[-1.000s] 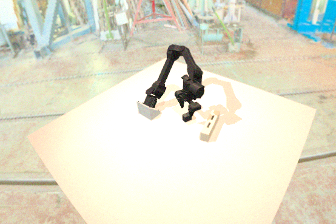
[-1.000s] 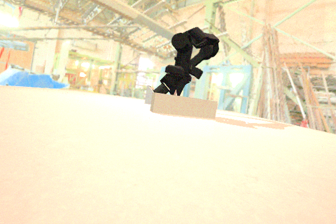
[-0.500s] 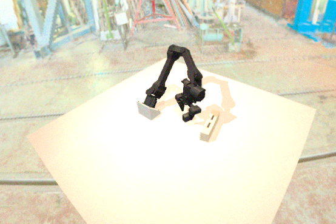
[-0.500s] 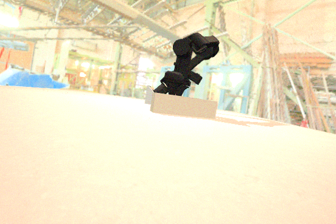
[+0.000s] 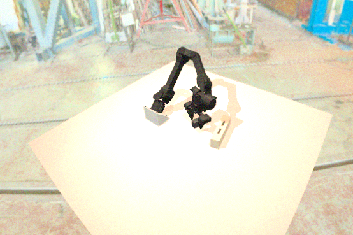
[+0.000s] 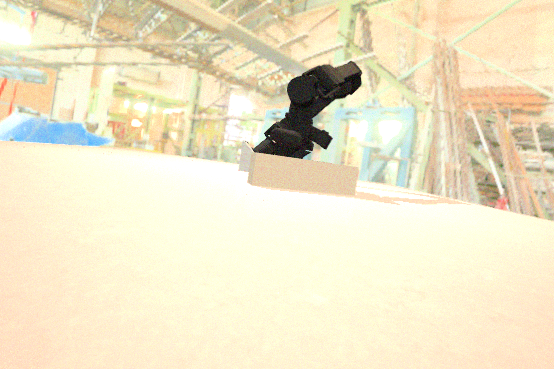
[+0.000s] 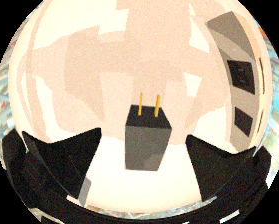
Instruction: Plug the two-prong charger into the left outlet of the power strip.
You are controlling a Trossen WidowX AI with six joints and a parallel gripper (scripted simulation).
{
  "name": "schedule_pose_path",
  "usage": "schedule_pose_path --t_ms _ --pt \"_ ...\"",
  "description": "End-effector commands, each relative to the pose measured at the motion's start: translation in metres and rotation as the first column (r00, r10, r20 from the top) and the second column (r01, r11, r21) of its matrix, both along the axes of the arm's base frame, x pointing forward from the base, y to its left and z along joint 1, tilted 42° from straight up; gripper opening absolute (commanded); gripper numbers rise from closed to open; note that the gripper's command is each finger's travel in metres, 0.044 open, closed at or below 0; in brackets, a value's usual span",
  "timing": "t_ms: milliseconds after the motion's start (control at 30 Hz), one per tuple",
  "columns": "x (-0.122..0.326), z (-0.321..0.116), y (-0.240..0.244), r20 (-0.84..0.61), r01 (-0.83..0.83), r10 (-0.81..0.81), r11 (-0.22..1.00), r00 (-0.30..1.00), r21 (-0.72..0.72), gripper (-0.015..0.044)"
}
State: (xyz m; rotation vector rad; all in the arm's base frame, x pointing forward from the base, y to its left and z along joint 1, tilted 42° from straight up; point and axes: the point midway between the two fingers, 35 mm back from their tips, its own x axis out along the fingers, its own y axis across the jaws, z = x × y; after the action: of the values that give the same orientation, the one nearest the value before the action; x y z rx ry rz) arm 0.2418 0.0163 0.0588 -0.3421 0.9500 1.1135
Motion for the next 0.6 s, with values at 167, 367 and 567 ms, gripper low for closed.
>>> schedule_pose_path --t_ms 167,367,567 --pt "0.0000 -0.0005 0.0005 0.000 0.000 0.000 1.000 1.000 0.000 0.0309" --pt "0.0000 -0.0005 0.0005 0.000 0.000 0.000 1.000 1.000 0.000 0.0151" --pt "0.0000 -0.0005 0.0005 0.000 0.000 0.000 1.000 1.000 0.000 0.0092"
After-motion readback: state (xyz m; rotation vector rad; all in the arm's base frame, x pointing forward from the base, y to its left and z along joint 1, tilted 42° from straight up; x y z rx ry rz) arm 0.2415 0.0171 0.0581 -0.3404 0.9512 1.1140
